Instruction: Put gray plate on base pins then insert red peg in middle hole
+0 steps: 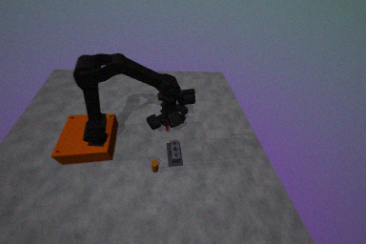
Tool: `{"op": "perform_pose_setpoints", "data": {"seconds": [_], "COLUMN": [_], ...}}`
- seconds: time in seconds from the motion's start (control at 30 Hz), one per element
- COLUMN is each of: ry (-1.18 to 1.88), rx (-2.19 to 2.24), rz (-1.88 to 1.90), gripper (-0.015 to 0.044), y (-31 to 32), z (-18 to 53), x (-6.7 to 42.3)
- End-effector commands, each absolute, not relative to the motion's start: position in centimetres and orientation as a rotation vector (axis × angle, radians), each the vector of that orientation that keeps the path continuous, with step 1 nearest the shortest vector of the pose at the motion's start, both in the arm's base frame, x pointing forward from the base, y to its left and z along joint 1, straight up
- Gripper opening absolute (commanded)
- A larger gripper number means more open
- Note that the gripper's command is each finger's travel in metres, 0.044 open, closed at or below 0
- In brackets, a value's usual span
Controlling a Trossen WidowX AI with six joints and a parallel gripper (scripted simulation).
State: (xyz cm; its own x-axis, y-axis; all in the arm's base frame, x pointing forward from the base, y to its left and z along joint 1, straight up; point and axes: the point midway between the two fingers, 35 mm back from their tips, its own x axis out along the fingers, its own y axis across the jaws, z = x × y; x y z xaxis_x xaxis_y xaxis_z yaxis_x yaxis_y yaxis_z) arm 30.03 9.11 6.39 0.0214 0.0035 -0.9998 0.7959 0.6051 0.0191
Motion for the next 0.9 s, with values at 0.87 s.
{"op": "perform_pose_setpoints", "data": {"seconds": [0.87], "ry": [1.42], "rx": [0.723], "rz": [-0.703], "gripper": [0.0], "y": [0.9], "z": [6.6], "x": [34.6]}}
